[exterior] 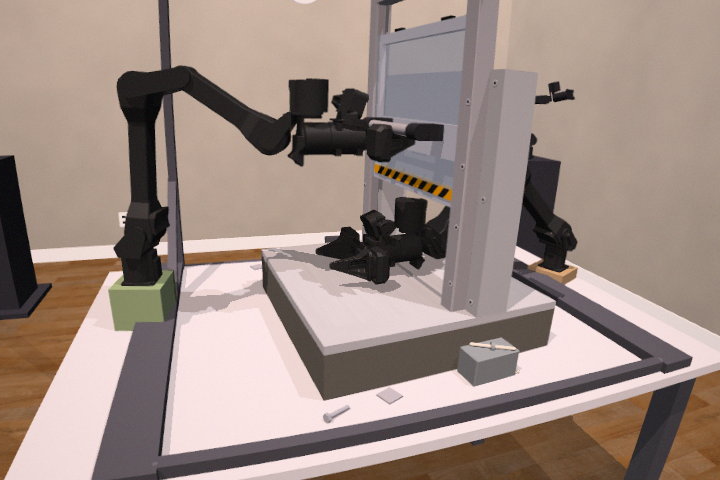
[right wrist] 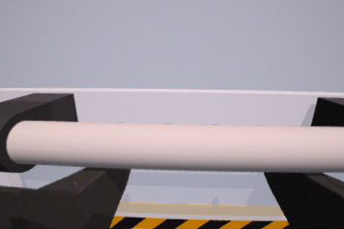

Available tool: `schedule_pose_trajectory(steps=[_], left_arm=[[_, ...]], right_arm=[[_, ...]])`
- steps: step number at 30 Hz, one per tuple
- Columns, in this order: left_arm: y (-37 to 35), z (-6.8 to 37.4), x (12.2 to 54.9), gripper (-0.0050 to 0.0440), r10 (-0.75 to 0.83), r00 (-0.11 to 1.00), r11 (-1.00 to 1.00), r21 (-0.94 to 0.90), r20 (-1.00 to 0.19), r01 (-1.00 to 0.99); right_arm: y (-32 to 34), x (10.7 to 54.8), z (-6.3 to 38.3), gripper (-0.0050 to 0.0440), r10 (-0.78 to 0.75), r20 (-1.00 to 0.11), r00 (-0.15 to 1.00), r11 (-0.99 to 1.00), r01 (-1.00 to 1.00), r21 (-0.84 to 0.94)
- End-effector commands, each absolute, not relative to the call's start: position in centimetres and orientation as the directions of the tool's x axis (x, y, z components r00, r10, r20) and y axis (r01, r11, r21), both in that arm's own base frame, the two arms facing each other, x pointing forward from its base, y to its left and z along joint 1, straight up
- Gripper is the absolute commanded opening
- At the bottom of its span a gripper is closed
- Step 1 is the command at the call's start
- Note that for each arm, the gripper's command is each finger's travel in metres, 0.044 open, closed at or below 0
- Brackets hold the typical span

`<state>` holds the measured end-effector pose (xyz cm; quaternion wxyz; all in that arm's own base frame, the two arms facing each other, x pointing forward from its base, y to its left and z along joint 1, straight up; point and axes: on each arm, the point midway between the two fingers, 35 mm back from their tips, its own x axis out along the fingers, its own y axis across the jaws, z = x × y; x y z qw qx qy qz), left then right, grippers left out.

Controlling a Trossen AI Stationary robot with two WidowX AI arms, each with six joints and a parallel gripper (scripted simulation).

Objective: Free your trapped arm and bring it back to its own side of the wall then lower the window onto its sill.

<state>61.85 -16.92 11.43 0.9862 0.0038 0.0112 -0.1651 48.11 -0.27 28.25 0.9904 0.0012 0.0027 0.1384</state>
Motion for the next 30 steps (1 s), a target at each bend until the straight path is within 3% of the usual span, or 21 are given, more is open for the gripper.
schedule_pose_trajectory(steps=[1, 10, 13, 14, 30], left_arm=[[-17.0, 14.2, 62.0, 0.0400, -0.325, 0.945, 0.946, 0.008, 0.027, 0.325], [-17.0, 14.2, 62.0, 0.0400, -0.325, 0.945, 0.946, 0.008, 0.027, 0.325], [-17.0, 14.2, 62.0, 0.0400, -0.325, 0.945, 0.946, 0.008, 0.027, 0.325], [-17.0, 14.2, 62.0, 0.0400, -0.325, 0.945, 0.946, 0.008, 0.027, 0.325], [-17.0, 14.2, 62.0, 0.0400, -0.325, 0.945, 0.946, 0.008, 0.027, 0.325]], right_arm=[[-0.2, 47.2, 38.3, 0.0400, 0.267, 0.213, 0.940, 0.964, -0.257, -0.073], [-0.1, 47.2, 38.3, 0.0400, 0.267, 0.210, 0.941, 0.964, -0.257, -0.072], [-0.2, 48.2, 35.8, 0.0400, 0.267, 0.194, 0.944, 0.963, -0.260, -0.065], [-0.1, 47.5, 38.5, 0.0400, 0.268, 0.209, 0.940, 0.963, -0.257, -0.077], [-0.2, 47.4, 38.8, 0.0400, 0.269, 0.208, 0.940, 0.963, -0.259, -0.073]])
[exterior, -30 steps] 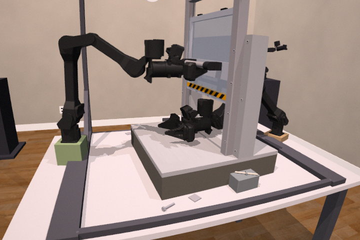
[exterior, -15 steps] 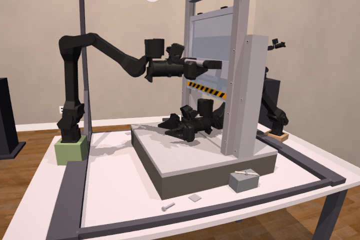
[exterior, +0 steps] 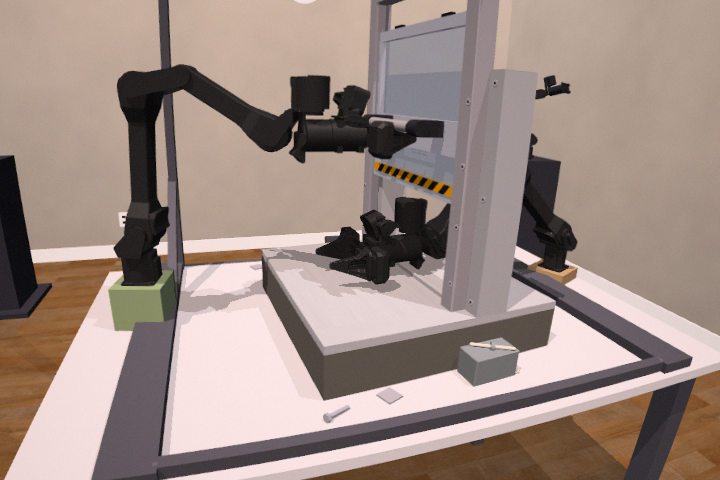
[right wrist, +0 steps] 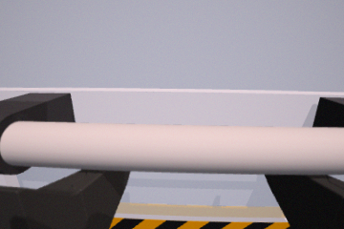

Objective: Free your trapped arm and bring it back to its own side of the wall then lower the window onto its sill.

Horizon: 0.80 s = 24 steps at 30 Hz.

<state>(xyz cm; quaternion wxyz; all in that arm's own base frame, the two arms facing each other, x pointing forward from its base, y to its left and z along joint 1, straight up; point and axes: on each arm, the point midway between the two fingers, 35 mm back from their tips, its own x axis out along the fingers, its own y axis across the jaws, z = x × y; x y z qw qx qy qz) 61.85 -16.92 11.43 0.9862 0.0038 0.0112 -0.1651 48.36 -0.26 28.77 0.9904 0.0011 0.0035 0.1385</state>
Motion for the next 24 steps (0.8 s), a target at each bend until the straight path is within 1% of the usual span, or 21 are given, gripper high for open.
schedule_pose_trajectory(steps=[1, 24], left_arm=[[-16.97, 14.21, 62.04, 0.0400, -0.325, 0.945, 0.946, 0.008, 0.027, 0.325], [-16.97, 14.21, 62.04, 0.0400, -0.325, 0.945, 0.946, 0.008, 0.027, 0.325]], right_arm=[[-0.15, 47.43, 38.79, 0.0400, 0.269, 0.208, 0.940, 0.963, -0.259, -0.073], [-0.17, 47.54, 39.31, 0.0400, 0.266, 0.207, 0.941, 0.964, -0.257, -0.071]])
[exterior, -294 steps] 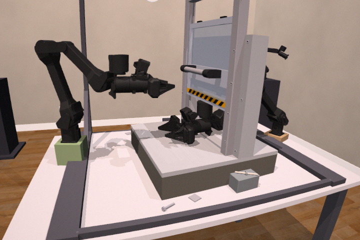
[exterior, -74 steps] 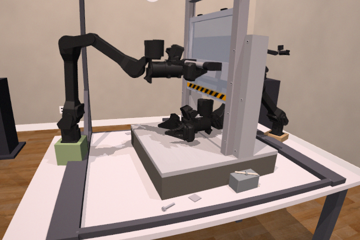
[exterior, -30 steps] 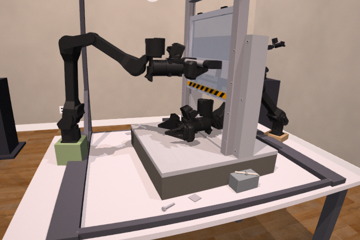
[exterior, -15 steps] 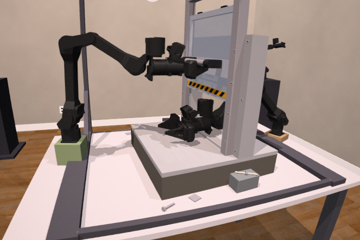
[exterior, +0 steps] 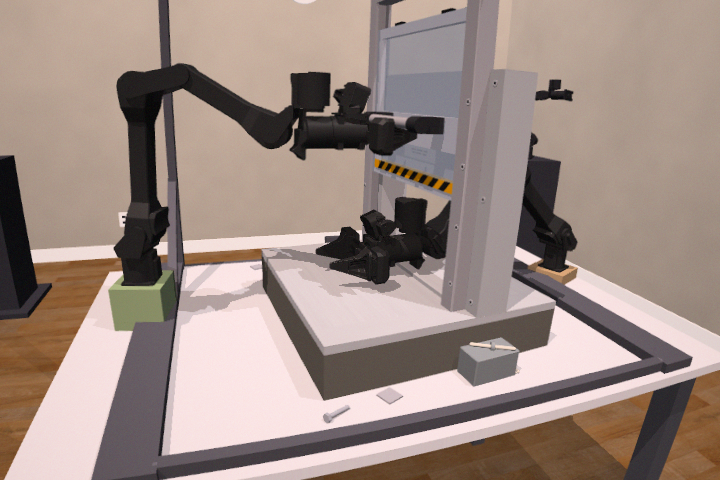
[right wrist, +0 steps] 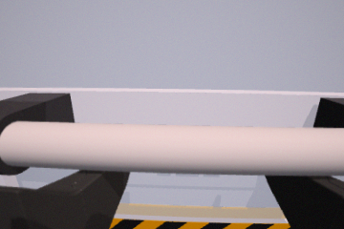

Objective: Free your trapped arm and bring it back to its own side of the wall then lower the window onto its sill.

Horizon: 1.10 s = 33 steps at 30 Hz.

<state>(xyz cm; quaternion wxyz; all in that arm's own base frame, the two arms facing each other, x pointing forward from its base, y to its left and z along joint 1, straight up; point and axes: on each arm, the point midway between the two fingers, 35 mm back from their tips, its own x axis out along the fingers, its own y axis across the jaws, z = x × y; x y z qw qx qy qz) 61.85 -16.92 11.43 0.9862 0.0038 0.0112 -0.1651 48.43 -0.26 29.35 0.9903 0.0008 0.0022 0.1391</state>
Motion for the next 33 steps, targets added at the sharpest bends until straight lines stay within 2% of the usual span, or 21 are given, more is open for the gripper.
schedule_pose_trajectory(steps=[1, 7, 9, 20, 23, 33], left_arm=[[-17.0, 14.2, 62.0, 0.0400, -0.325, 0.945, 0.946, 0.008, 0.027, 0.325], [-17.0, 13.6, 62.0, 0.0400, -0.325, 0.945, 0.946, 0.007, 0.016, 0.325], [-16.4, 13.6, 60.4, 0.0400, -0.327, 0.945, 0.945, 0.007, 0.010, 0.327], [-15.4, 13.4, 57.6, 0.0400, -0.327, 0.945, 0.945, 0.007, 0.007, 0.327], [-15.6, 13.4, 58.2, 0.0400, -0.328, 0.945, 0.945, 0.007, 0.010, 0.328], [-14.5, 13.2, 54.9, 0.0400, -0.327, 0.945, 0.945, 0.007, 0.006, 0.327]], right_arm=[[-0.2, 47.5, 39.4, 0.0400, 0.266, 0.207, 0.941, 0.964, -0.257, -0.070], [-0.2, 47.6, 39.5, 0.0400, 0.266, 0.206, 0.942, 0.964, -0.257, -0.070], [-0.2, 47.6, 39.6, 0.0400, 0.266, 0.206, 0.942, 0.964, -0.257, -0.070], [-0.2, 47.5, 40.1, 0.0400, 0.266, 0.206, 0.942, 0.964, -0.257, -0.070], [-0.2, 47.5, 40.2, 0.0400, 0.266, 0.206, 0.942, 0.964, -0.257, -0.070], [-0.2, 47.5, 40.8, 0.0400, 0.266, 0.206, 0.942, 0.964, -0.257, -0.070]])
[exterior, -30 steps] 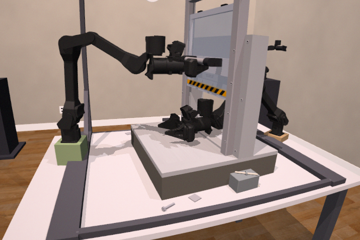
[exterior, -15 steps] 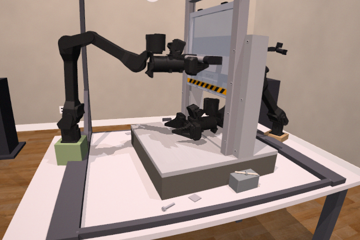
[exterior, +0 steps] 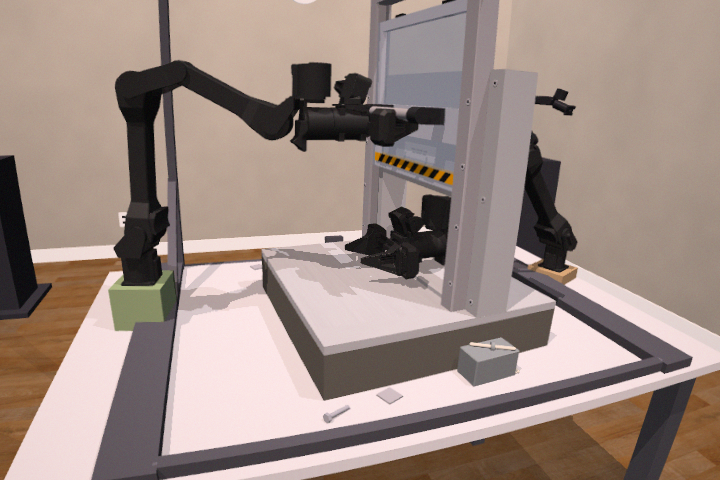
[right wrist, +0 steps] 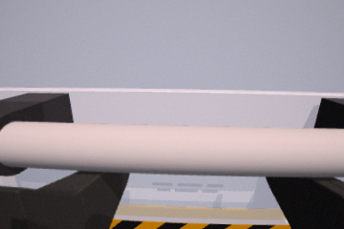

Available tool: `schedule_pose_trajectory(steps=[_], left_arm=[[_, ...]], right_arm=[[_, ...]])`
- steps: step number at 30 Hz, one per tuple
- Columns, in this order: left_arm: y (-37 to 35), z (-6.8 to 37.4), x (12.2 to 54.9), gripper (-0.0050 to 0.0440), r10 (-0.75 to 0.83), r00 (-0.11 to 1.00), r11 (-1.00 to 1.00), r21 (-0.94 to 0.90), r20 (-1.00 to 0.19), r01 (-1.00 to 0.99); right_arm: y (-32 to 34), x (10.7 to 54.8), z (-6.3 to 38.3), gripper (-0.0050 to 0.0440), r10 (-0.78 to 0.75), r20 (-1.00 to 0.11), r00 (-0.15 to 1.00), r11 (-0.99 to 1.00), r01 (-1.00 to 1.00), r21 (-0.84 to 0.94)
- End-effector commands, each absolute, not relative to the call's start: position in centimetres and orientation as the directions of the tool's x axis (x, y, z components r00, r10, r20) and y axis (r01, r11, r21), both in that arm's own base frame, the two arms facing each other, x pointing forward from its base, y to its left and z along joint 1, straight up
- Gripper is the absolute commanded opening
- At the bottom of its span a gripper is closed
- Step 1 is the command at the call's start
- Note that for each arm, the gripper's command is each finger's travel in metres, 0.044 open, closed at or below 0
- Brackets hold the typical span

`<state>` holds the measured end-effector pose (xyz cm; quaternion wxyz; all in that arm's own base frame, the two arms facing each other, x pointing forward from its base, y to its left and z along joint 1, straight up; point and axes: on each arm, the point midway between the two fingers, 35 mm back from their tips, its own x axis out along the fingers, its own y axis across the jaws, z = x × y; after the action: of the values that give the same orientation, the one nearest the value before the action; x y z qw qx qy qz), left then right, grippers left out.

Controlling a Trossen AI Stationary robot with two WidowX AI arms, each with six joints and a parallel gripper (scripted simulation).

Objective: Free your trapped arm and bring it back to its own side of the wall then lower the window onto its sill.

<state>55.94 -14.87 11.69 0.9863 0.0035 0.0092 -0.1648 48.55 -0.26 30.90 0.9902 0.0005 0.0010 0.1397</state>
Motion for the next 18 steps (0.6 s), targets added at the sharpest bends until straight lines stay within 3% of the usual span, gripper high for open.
schedule_pose_trajectory(steps=[1, 18], left_arm=[[-14.4, 13.2, 54.6, 0.0400, -0.327, 0.945, 0.945, 0.007, 0.006, 0.327], [-13.7, 11.9, 52.2, 0.0400, -0.326, 0.945, 0.945, 0.006, -0.014, 0.326]], right_arm=[[-0.2, 47.5, 40.8, 0.0400, 0.266, 0.206, 0.942, 0.964, -0.257, -0.070], [-0.1, 47.5, 42.0, 0.0400, 0.266, 0.206, 0.942, 0.964, -0.257, -0.070]])
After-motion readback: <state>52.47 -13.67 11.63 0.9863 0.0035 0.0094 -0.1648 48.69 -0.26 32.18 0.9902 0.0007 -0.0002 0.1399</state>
